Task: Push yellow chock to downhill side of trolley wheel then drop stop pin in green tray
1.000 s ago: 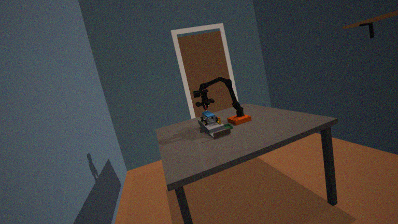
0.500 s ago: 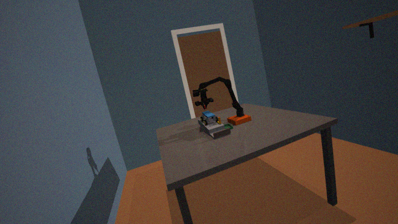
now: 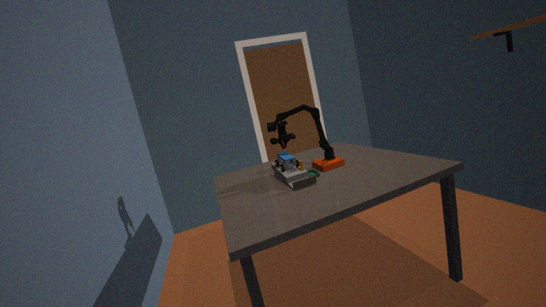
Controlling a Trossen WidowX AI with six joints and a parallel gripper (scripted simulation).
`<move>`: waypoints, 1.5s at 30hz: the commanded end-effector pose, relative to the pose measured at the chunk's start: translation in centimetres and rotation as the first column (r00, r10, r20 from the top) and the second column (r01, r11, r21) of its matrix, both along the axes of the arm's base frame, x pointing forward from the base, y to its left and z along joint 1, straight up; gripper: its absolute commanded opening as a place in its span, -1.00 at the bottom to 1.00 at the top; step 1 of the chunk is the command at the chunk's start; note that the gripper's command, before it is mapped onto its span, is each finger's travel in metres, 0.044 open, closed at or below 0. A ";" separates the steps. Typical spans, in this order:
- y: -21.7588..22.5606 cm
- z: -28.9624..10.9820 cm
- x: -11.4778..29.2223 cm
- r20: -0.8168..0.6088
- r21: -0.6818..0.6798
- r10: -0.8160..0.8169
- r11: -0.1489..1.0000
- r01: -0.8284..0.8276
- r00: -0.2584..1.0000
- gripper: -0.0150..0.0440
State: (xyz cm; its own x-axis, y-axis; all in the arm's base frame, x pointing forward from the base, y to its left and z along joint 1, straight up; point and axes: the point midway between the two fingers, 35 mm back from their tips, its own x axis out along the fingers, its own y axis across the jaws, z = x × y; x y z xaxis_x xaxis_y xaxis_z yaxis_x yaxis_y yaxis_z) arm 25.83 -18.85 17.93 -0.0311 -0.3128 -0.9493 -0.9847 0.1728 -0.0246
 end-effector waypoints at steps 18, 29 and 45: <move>1.0 -0.2 -5.8 0.001 0.000 0.005 1.000 -0.005 1.000 -0.49; 5.0 -1.2 -4.9 0.002 0.004 0.005 1.000 -0.005 1.000 -0.49; 11.0 -2.4 -3.6 0.004 0.011 0.005 1.000 -0.005 1.000 -0.49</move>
State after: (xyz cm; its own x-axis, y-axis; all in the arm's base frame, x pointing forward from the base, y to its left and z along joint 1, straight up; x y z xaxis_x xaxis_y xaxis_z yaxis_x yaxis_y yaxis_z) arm 22.10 -8.83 15.76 -0.0212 -0.2993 -0.9539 -0.9861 0.1636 -0.0294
